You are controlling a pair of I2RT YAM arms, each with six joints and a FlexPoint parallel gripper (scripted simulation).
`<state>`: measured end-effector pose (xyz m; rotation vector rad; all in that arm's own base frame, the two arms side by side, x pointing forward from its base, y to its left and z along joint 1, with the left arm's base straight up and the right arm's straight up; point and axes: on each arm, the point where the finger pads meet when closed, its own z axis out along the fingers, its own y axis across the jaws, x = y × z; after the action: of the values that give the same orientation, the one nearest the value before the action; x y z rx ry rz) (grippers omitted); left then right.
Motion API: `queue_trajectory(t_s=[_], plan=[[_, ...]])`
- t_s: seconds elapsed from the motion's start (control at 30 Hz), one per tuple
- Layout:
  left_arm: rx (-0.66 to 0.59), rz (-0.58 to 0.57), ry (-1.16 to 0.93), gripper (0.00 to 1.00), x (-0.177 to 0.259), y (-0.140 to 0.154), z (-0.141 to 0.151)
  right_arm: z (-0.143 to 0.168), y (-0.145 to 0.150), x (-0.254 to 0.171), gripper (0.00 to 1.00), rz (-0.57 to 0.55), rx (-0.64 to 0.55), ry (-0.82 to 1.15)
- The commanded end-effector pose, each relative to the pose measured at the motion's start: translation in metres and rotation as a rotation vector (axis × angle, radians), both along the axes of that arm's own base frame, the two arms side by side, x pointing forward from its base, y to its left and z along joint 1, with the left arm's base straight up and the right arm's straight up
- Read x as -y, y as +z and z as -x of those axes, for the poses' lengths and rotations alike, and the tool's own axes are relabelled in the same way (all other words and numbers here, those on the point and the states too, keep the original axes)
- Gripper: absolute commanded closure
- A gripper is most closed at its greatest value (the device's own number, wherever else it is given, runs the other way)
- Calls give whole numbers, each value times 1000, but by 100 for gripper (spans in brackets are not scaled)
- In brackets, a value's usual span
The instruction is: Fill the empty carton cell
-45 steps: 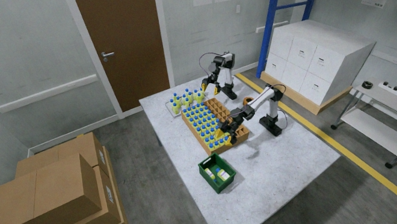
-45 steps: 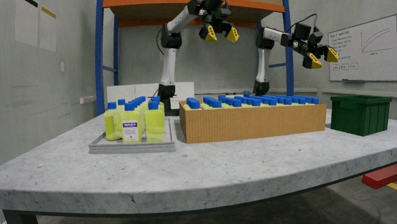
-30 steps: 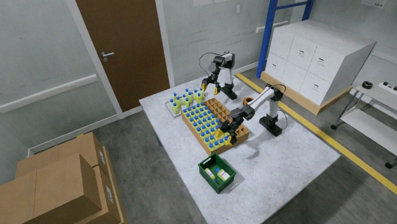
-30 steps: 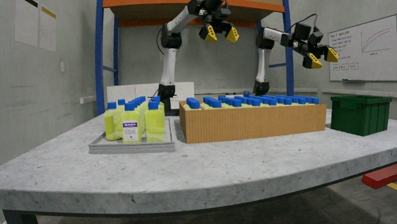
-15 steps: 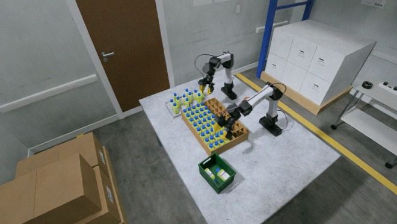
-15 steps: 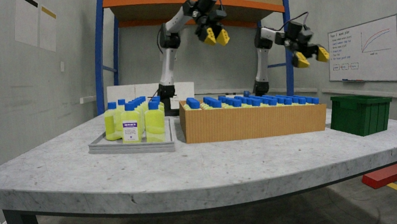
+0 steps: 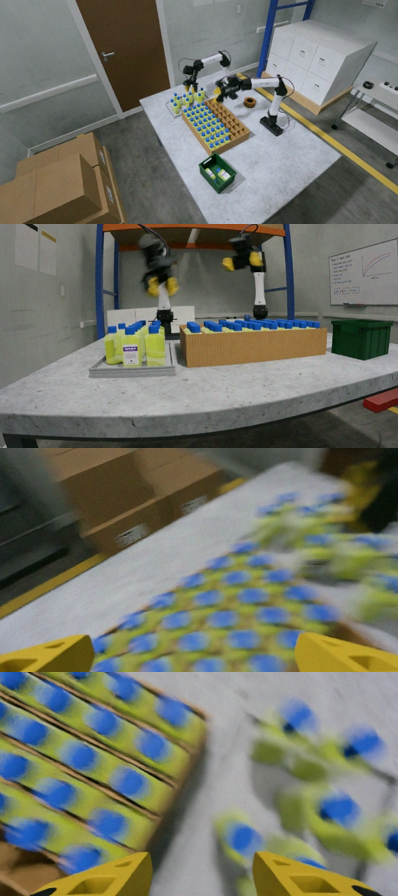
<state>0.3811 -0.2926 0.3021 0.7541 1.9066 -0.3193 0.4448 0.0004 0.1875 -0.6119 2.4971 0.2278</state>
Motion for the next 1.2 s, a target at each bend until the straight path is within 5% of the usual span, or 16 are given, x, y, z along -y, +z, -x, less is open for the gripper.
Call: queue_trajectory(t_s=[0.0,0.47,1.17], plan=[[12,95,-122,0,34,51,62,-1,-14,34,48,-25,107,157],[-5,173,-422,0,83,90,192,53,-67,150,48,-51,172,76],[2,185,-440,0,85,94,199,46,-93,147,48,-63,150,44]])
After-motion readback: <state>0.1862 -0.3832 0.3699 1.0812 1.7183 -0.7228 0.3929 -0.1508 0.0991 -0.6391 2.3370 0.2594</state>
